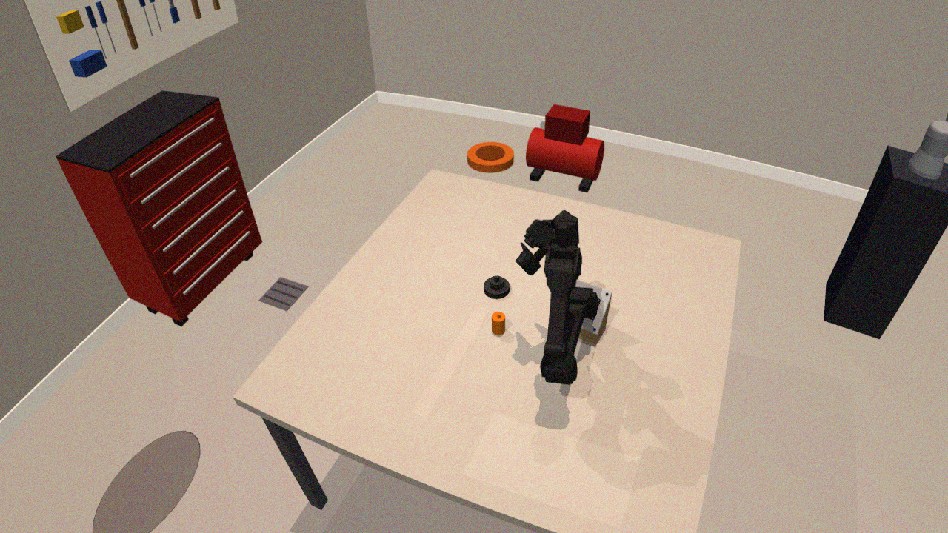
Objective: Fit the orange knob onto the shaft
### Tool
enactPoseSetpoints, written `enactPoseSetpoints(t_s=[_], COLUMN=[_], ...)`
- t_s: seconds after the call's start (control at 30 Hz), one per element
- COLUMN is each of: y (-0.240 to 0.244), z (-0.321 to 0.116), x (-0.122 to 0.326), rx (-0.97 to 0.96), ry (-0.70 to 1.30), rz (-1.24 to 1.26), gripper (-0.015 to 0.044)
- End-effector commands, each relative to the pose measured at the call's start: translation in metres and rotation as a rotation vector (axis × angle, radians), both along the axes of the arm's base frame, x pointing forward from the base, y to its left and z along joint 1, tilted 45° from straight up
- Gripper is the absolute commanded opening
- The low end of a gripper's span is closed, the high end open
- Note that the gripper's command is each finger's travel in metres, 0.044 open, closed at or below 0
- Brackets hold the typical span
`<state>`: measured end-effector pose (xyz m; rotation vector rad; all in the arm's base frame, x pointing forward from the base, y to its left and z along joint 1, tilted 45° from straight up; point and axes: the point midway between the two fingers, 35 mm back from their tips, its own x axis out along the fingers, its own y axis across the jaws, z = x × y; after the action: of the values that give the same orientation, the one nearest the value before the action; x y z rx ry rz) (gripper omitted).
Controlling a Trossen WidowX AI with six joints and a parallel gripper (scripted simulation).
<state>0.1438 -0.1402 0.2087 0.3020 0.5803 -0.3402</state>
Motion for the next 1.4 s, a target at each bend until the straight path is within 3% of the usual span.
enactPoseSetpoints(t_s=[0.0, 0.33, 0.7, 0.87, 1.37], y=[0.0, 0.054, 0.155, 0.176, 0.214], z=[0.0, -0.025, -0.062, -0.076, -0.109], x=[0.0, 0.053, 0.086, 0.091, 0.089], rx=[0.0, 0.328, 0.638, 0.683, 0.685], ry=[0.0, 0.152, 0.555, 0.676, 0.678], rz=[0.0, 0.372, 0.803, 0.89, 0.894], gripper=[0.0426, 0.044, 0.044, 0.044, 0.044])
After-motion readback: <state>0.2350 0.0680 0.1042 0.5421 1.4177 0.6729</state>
